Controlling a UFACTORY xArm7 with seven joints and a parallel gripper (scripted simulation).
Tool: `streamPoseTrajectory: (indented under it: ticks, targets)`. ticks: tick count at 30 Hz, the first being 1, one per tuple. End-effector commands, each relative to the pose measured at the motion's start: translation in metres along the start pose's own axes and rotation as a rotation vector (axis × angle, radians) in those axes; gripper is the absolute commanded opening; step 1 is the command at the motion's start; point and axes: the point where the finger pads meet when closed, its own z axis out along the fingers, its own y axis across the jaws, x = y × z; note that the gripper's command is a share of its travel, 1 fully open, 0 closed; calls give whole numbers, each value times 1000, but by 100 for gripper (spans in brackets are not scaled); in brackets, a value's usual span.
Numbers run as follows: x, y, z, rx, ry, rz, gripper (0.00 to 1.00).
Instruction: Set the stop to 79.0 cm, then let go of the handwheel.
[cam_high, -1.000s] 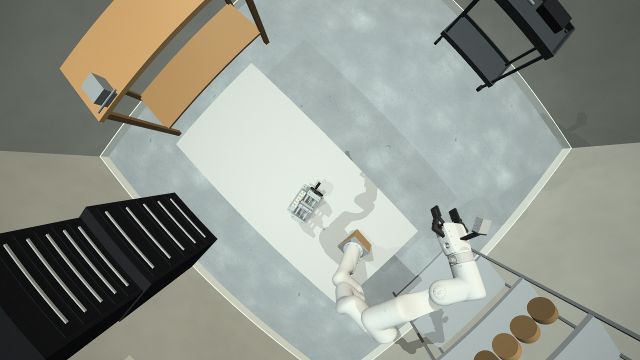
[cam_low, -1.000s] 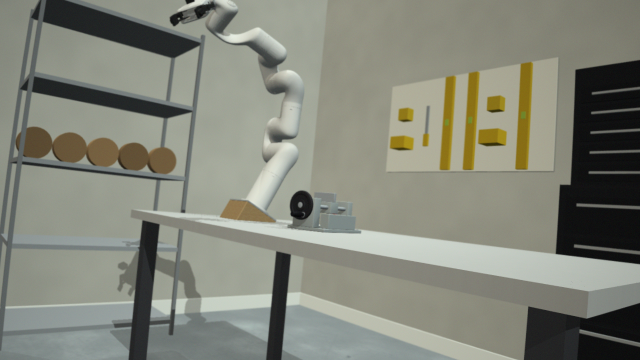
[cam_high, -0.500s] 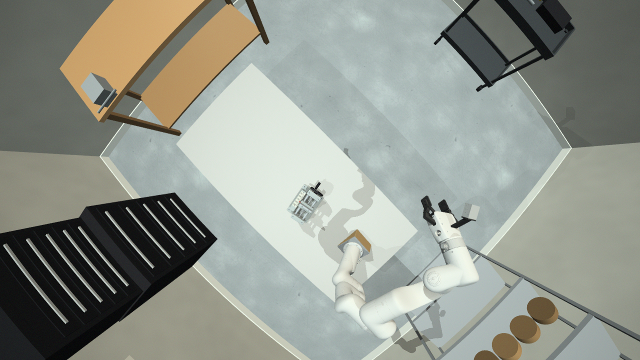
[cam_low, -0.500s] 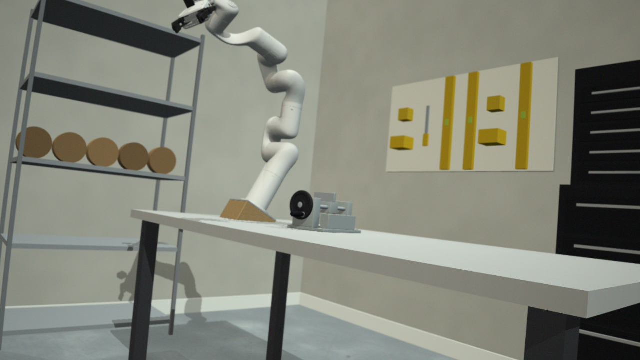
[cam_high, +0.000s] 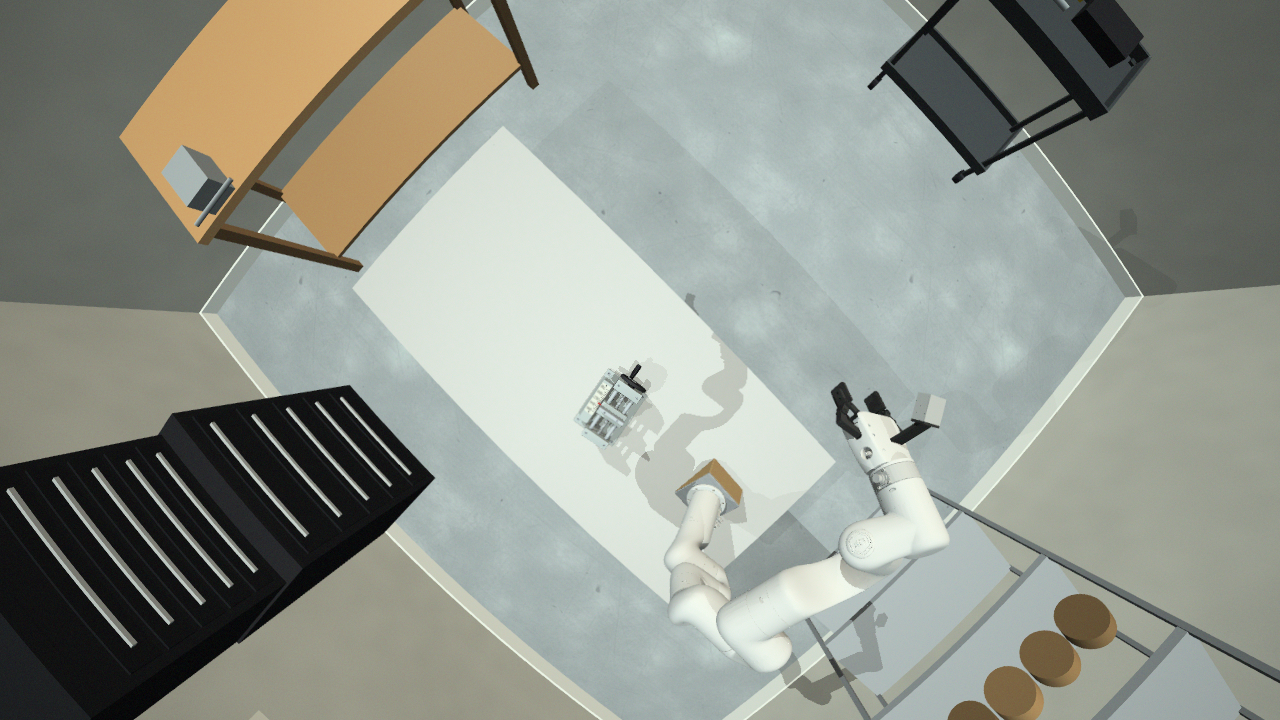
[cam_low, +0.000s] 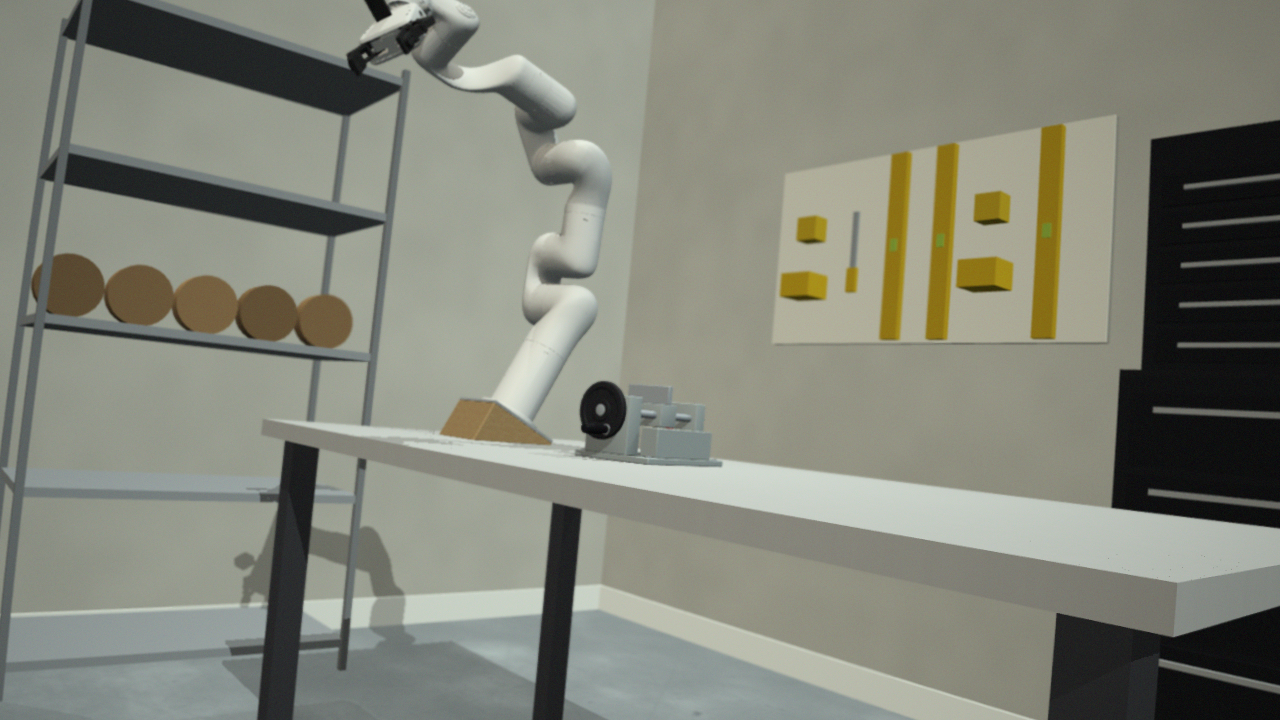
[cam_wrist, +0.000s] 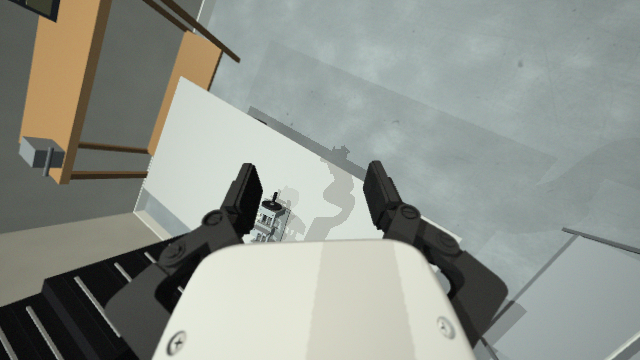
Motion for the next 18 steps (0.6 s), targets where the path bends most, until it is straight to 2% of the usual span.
streamPoseTrajectory:
  ticks: [1,2,14,15,16,18]
  targets:
    - [-27,-31,58,-6,-124,70,100]
    - [-29,-33,64,-6,-124,70,100]
    - [-29,-33,64,-6,-124,70,100]
    - [-48,-50,95,-19,-188,106,100]
    - [-65,-63,116,-37,-248,137,100]
    - [-67,-65,120,-37,-248,137,100]
